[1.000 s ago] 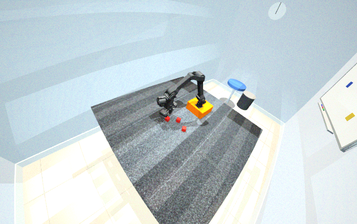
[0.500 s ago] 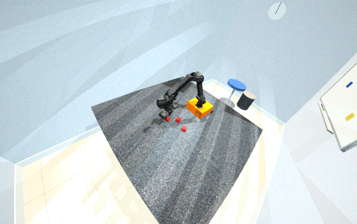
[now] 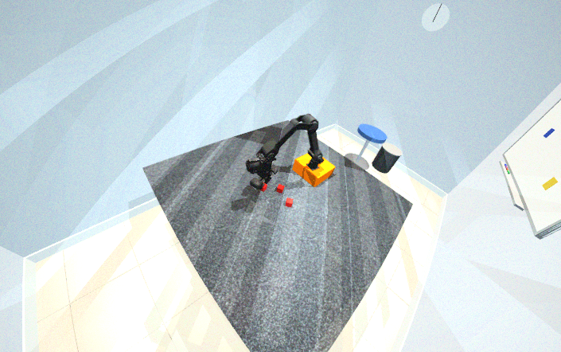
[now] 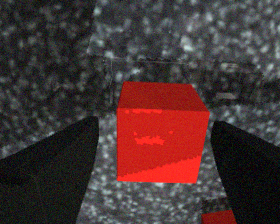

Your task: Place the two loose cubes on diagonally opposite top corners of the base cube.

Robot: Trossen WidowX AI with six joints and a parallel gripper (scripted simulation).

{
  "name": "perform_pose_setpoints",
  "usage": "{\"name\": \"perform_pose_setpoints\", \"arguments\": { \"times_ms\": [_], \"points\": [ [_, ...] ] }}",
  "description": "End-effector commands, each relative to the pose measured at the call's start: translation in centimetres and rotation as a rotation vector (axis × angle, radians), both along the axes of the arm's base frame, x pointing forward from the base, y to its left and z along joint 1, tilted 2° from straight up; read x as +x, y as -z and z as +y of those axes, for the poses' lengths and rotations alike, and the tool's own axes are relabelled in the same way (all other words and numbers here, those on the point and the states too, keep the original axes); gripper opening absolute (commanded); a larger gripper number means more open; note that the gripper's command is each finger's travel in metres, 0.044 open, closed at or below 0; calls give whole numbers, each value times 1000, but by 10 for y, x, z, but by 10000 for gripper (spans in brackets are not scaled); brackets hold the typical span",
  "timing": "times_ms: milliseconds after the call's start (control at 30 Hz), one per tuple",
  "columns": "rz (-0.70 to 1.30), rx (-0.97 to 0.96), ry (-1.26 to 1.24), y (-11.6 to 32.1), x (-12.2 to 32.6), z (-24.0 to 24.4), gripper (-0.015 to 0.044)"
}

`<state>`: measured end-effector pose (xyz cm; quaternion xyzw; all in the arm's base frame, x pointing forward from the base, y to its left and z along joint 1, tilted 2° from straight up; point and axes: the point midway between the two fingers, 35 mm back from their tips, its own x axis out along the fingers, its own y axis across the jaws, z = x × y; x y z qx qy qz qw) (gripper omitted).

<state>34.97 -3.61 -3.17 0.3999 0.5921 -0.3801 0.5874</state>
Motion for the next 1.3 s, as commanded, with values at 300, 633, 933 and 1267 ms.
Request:
{"name": "perform_pose_setpoints", "arguments": {
  "times_ms": [300, 633, 933, 1267],
  "points": [
    [3, 3, 3, -5, 0, 0, 105],
    [2, 3, 3, -36, 3, -1, 105],
    [2, 3, 3, -64, 3, -2, 105],
    [2, 3, 3, -96, 0, -2, 105]
  ]
}}
